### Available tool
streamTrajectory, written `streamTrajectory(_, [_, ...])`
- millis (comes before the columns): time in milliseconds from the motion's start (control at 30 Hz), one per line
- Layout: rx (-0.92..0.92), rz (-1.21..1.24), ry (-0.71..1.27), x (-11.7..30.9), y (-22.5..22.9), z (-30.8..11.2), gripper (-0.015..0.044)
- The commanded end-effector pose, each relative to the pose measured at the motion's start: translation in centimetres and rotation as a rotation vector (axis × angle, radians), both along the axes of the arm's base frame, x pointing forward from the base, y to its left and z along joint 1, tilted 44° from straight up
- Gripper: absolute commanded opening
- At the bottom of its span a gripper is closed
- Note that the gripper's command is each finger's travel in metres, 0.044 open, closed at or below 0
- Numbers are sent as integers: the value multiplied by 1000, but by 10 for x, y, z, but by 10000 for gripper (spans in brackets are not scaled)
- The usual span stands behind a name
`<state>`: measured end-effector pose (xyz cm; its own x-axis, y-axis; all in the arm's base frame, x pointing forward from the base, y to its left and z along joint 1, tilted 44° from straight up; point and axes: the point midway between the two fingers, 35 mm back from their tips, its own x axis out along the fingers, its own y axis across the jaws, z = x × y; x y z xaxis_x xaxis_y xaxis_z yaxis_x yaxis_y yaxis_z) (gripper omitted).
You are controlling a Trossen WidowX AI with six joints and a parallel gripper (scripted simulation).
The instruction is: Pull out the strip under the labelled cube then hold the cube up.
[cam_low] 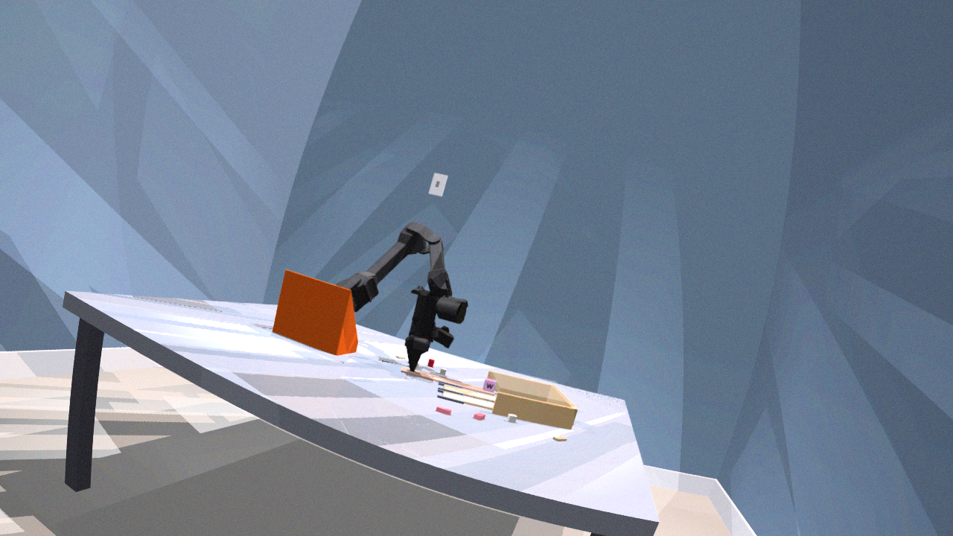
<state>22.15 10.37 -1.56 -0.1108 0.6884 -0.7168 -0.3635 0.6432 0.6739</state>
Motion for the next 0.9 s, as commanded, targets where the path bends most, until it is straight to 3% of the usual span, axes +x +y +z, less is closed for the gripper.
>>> streamTrajectory(0, [-6,13,20,-13,-1,-5,0])
streamTrajectory(867, [-7,13,22,-50,-15,-12,0])
